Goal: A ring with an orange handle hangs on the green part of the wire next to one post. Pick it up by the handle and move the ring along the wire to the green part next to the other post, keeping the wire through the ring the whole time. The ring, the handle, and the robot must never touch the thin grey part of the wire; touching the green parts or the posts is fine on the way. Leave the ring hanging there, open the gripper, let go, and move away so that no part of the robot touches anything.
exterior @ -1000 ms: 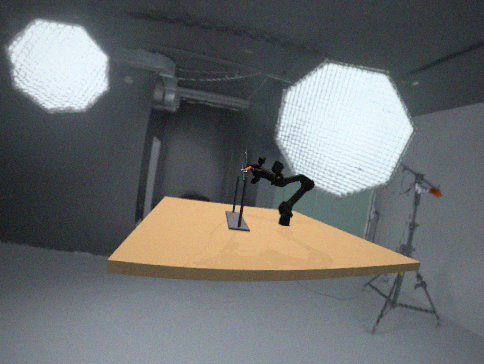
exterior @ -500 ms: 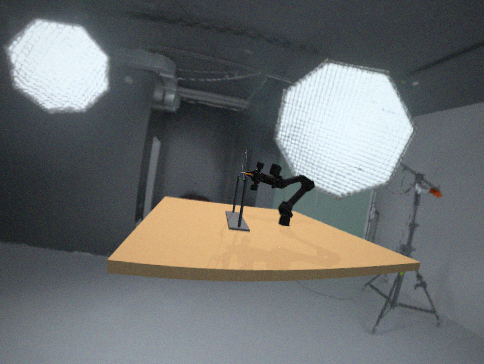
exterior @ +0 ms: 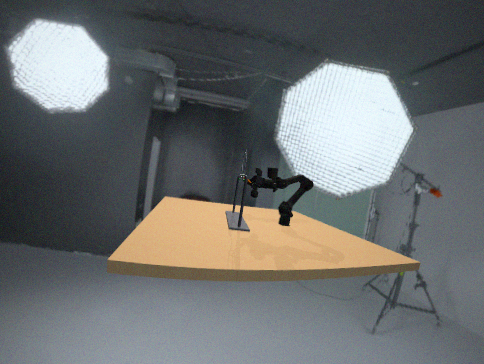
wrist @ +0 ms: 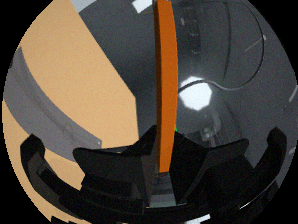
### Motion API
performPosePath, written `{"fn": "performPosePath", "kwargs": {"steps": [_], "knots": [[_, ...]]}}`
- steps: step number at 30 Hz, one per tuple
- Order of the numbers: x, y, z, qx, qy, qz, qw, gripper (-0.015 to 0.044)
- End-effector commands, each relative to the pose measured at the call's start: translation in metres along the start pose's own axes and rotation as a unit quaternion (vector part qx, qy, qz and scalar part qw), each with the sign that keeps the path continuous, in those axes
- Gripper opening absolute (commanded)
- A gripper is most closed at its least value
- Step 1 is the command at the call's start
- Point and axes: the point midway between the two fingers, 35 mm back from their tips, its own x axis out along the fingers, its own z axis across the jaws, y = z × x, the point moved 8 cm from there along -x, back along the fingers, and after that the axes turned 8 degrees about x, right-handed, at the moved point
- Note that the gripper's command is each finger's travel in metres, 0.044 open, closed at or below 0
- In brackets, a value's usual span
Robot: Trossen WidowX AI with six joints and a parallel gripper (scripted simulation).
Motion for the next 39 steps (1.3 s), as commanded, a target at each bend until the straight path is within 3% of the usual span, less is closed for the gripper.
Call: {"fn": "performPosePath", "kwargs": {"steps": [1, 18, 39], "knots": [[-0.002, -0.001, 0.007, 0.042, -0.021, 0.010, 0.999, -0.0150], [-0.015, -0.009, 0.047, 0.218, -0.130, 0.046, 0.966, -0.0150], [-0.039, -0.037, 0.081, 0.405, -0.246, 0.085, 0.876, -0.0150]]}}
